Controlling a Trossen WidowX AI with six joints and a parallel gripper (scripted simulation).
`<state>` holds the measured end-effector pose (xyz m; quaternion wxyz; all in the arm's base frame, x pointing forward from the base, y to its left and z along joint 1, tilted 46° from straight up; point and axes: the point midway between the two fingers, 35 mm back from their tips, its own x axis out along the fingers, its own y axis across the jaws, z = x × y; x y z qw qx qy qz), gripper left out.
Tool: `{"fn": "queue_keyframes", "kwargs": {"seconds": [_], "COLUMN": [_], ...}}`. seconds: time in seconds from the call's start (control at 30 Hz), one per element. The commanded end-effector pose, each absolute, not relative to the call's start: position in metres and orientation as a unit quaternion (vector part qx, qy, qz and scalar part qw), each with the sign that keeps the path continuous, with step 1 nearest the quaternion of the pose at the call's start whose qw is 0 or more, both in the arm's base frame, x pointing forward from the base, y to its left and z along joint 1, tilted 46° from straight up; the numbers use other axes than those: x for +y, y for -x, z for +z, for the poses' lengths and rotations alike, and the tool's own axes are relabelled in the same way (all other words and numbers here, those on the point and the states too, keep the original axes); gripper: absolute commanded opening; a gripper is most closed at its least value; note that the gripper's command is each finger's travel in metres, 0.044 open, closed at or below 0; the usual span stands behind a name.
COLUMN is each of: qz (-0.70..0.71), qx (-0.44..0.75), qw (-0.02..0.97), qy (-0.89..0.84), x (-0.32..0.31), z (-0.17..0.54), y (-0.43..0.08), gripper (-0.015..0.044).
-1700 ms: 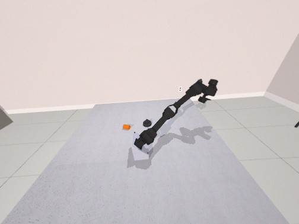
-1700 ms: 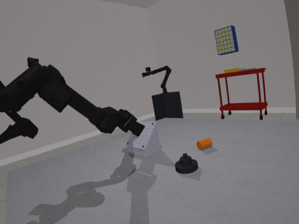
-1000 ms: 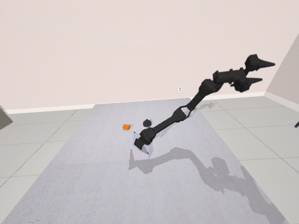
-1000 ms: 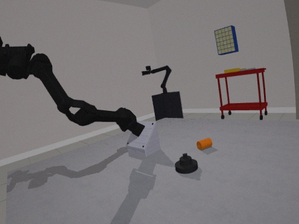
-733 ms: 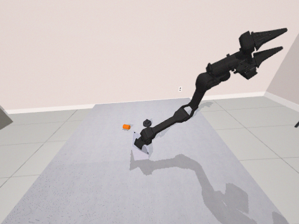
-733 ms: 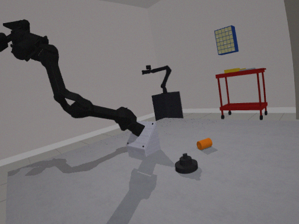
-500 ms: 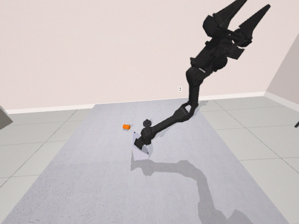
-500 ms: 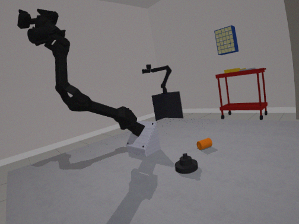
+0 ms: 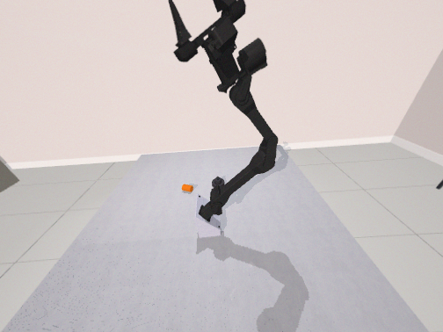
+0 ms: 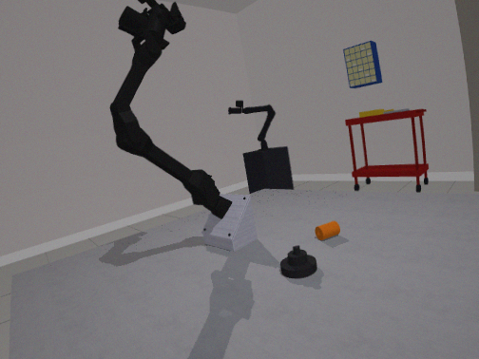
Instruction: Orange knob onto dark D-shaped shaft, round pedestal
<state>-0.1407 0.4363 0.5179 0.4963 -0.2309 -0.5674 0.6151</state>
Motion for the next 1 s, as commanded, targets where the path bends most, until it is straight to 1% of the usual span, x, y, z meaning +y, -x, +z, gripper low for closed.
{"fn": "queue_keyframes", "kwargs": {"seconds": [0.0, 0.13, 0.27, 0.5, 0.6, 0.73, 0.97], "qz": [0.635, 0.640, 0.639, 0.612, 0.578, 0.520, 0.382], "qx": [-0.489, -0.392, -0.279, -0.058, 0.038, 0.166, 0.384], "qw": [0.518, 0.545, 0.567, 0.587, 0.590, 0.585, 0.539], "qy": [0.298, 0.372, 0.438, 0.528, 0.562, 0.600, 0.645], "x": [0.477, 0.511, 0.532, 0.524, 0.505, 0.465, 0.357], "z": [0.464, 0.400, 0.329, 0.200, 0.148, 0.082, -0.017], "y": [0.104, 0.049, -0.006, -0.097, -0.137, -0.187, -0.252], "gripper": [0.0440, 0.0440, 0.0440, 0.0440, 0.0440, 0.0440, 0.0440]}}
